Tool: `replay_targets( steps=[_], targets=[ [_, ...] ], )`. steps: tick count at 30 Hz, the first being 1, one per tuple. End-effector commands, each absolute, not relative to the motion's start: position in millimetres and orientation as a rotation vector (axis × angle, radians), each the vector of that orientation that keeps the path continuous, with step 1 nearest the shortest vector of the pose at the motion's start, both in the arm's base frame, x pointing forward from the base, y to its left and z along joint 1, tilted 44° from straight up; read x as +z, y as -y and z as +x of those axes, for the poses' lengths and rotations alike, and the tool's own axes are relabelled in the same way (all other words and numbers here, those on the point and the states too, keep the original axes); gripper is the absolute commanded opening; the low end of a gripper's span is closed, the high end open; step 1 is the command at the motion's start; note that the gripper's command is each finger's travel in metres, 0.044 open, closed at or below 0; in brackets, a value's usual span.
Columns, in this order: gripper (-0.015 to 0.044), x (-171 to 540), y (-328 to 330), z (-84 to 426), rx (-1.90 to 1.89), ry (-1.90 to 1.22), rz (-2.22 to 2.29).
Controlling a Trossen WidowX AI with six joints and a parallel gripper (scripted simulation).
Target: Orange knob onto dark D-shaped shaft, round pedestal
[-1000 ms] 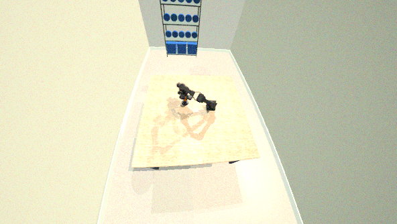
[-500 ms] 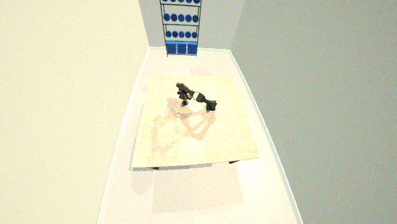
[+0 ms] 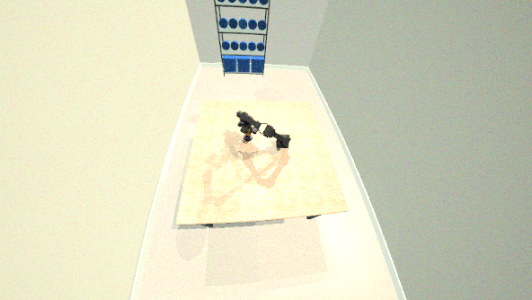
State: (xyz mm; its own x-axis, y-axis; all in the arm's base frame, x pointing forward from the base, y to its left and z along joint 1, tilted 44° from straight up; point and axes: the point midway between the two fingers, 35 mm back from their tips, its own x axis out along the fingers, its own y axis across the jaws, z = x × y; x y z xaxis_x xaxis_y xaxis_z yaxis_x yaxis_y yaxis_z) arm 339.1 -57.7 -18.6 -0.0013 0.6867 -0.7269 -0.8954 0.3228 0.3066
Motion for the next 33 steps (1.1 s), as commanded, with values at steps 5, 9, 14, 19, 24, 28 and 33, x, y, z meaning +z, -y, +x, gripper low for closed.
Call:
replay_targets(
  steps=[5,9,14,19,24,28,33],
  targets=[
    [0.0000,-19.1,57.8,340.0,1.270,-0.937,-0.281],
    [0.0000,-19.1,57.8,340.0,1.270,-0.937,-0.281],
    [0.0000,-16.3,59.5,341.7,1.270,-0.937,-0.281],
    [0.0000,-15.1,60.2,342.7,1.296,-0.903,-0.324],
    [0.0000,-15.9,60.4,342.9,1.370,-0.804,-0.445],
    [0.0000,-16.9,59.6,341.9,1.370,-0.804,-0.445],
    [0.0000,-17.8,58.6,340.3,1.370,-0.804,-0.445]
  ],
)
